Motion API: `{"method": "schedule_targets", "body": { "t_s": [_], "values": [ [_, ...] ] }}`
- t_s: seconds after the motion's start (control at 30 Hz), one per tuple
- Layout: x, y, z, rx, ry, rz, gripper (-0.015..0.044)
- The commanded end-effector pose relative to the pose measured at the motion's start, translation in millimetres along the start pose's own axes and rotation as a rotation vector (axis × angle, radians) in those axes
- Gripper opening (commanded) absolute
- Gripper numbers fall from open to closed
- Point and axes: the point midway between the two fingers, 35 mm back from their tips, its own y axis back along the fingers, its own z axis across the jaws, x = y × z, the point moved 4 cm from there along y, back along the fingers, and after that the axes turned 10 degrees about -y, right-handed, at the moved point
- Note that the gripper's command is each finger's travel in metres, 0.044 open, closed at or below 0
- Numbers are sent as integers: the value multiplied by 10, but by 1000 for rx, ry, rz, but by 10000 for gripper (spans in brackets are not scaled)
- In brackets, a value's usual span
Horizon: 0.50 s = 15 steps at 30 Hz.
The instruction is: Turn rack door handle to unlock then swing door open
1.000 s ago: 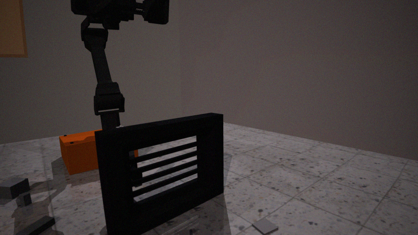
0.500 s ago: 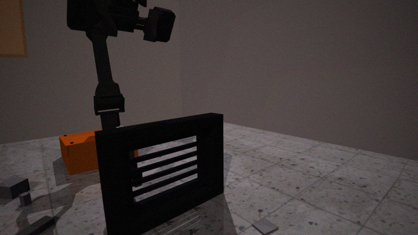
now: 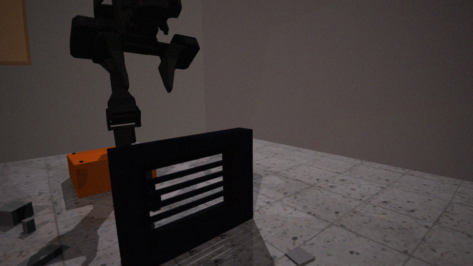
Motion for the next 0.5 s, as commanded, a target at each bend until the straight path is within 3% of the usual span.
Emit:
{"method": "schedule_targets", "body": {
  "t_s": [0.0,0.47],
  "values": [
    [22,-91,-35,9,13,94,293],
    [214,-335,-137,14,49,467,293]
  ]
}}
